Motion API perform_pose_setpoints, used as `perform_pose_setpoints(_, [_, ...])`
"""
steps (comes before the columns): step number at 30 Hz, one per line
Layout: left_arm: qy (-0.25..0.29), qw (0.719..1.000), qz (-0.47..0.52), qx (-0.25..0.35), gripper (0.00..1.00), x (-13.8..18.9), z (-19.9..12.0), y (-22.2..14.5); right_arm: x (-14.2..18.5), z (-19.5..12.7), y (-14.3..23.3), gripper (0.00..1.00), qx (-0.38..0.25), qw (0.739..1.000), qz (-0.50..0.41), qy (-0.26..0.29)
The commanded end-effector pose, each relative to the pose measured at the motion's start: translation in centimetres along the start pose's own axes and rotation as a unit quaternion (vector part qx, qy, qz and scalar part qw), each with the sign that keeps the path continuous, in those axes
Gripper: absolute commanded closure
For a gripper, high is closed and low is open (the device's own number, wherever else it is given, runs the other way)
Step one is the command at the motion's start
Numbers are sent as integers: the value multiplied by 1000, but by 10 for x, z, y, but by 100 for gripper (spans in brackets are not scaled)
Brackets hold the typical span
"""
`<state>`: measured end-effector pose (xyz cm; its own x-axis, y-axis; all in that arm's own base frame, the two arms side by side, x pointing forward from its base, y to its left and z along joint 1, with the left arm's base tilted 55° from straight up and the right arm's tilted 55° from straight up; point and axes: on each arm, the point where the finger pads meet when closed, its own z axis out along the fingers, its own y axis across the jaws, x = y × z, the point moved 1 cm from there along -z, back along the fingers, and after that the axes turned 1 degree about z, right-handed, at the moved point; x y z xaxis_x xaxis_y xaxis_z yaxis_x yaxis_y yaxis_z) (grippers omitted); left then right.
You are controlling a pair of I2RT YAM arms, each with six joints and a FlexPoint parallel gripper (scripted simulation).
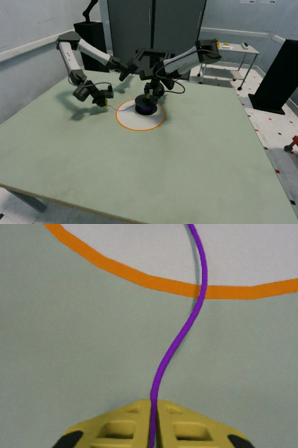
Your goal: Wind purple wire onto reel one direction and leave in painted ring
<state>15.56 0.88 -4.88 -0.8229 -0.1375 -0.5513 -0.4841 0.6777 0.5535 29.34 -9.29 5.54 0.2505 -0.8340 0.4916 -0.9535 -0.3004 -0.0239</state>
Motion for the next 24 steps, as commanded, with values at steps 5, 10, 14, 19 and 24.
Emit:
perform_pose_setpoints(5, [-23,996,-83,-21,26,-5,-4,-3,2,-8,-7,100,17,1000,-2,7])
perform_pose_setpoints(10, [-23,996,-83,-21,26,-5,9,-1,2,-9,-7,100,17,1000,-2,7])
perform_pose_setpoints(14, [-23,996,-83,-21,26,-5,17,-1,2,-9,-7,100,17,1000,-2,7])
perform_pose_setpoints(19, [-23,996,-83,-21,26,-6,27,-4,3,-9,-8,100,17,1000,-3,7])
perform_pose_setpoints(24, [-23,996,-83,-21,26,-6,26,-5,3,-9,-8,100,17,1000,-3,7])
